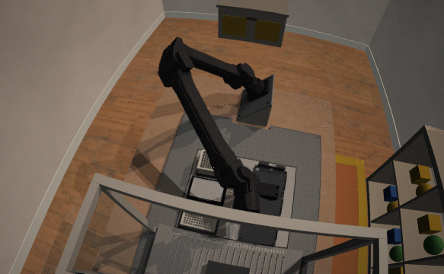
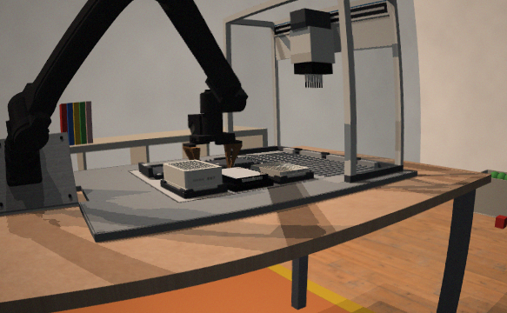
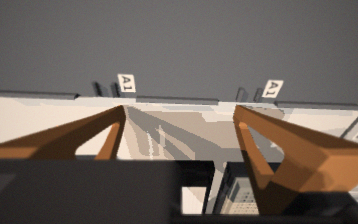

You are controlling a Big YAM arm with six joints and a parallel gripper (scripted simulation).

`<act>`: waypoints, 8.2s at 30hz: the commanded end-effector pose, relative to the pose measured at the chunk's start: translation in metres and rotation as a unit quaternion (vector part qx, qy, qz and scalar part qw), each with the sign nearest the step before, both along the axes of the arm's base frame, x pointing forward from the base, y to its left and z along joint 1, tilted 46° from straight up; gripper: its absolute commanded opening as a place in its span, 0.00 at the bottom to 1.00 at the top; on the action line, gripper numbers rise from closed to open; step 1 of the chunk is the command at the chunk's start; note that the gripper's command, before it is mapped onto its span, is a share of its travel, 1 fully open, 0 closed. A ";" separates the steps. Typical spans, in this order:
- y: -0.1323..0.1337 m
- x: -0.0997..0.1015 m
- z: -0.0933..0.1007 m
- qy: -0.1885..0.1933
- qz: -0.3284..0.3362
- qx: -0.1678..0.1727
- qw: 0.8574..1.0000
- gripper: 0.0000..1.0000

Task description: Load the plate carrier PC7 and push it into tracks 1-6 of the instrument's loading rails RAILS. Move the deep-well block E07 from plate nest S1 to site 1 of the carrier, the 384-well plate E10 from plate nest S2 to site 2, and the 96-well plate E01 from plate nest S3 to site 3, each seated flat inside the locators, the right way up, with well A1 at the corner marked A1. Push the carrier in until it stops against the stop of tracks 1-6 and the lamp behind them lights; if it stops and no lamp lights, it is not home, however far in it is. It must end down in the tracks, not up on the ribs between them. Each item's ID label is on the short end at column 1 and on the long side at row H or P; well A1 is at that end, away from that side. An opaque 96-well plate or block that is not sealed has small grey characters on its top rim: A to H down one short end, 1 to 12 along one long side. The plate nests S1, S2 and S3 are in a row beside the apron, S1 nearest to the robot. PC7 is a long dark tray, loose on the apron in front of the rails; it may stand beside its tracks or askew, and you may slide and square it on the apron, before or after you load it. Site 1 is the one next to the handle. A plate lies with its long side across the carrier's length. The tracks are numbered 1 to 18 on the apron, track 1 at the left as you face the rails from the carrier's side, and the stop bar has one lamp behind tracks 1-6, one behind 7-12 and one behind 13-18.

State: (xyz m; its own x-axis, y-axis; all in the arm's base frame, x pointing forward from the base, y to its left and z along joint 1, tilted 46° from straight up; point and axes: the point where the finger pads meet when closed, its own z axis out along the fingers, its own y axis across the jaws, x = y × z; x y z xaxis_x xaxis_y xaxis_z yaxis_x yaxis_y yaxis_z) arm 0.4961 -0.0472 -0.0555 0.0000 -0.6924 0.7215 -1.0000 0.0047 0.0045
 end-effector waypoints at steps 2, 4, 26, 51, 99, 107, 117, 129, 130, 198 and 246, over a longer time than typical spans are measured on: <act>0.020 0.013 0.006 -0.018 0.014 0.002 1.000 1.00; 0.020 0.013 0.006 -0.018 0.014 0.002 1.000 1.00; 0.028 0.017 0.003 -0.017 0.014 0.004 1.000 1.00; 0.036 0.017 -0.003 -0.013 0.017 0.005 1.000 1.00; 0.048 0.017 -0.010 -0.017 0.014 0.005 1.000 1.00; 0.051 0.019 -0.009 -0.019 0.015 0.006 1.000 1.00; 0.053 0.018 -0.013 -0.019 0.013 0.005 1.000 1.00; 0.056 0.018 -0.016 -0.020 0.012 0.005 1.000 1.00; 0.056 0.018 -0.016 -0.021 0.012 0.006 1.000 1.00; 0.054 0.021 0.003 -0.037 0.008 0.009 0.999 1.00; 0.058 0.055 0.124 -0.030 0.000 0.007 1.000 1.00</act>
